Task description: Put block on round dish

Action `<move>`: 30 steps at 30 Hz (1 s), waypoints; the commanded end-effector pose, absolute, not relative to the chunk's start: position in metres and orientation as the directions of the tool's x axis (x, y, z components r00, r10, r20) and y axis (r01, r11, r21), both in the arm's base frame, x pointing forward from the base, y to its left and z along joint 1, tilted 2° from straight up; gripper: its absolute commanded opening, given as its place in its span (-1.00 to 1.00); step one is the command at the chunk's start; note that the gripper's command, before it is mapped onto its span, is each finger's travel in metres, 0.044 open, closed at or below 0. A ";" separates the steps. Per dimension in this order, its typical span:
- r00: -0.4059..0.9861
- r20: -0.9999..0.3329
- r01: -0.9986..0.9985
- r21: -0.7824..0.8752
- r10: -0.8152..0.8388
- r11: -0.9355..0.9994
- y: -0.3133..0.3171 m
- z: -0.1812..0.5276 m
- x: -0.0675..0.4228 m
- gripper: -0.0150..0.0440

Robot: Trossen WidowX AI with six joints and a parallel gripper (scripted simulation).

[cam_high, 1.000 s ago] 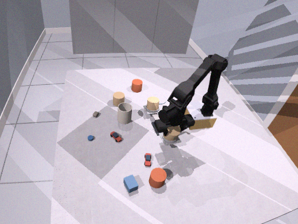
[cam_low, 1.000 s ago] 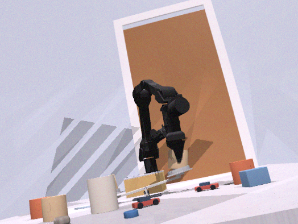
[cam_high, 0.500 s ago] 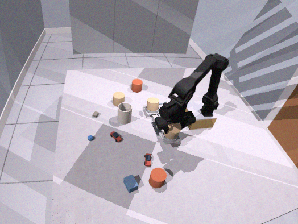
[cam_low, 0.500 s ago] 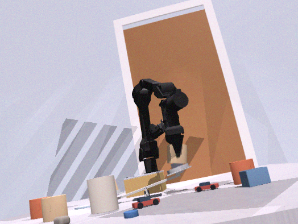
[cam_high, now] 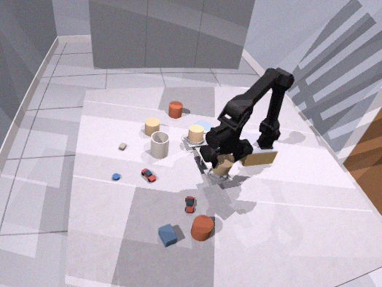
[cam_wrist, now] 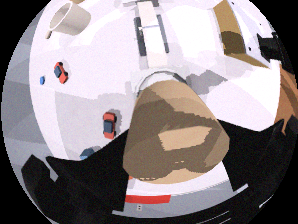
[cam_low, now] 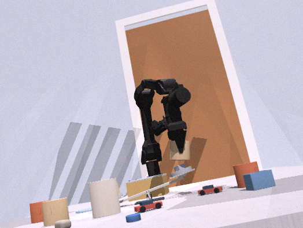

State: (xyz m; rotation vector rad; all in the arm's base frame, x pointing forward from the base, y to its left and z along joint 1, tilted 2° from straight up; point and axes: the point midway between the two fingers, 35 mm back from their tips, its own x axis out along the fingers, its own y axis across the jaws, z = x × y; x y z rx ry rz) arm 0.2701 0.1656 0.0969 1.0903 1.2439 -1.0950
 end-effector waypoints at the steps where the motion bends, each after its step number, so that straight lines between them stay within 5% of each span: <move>1: 0.035 -0.999 0.989 0.033 -0.010 0.145 0.167 0.107 0.271 -0.49; 30: 0.023 -0.999 0.989 0.019 -0.022 0.150 0.163 0.127 0.265 -0.49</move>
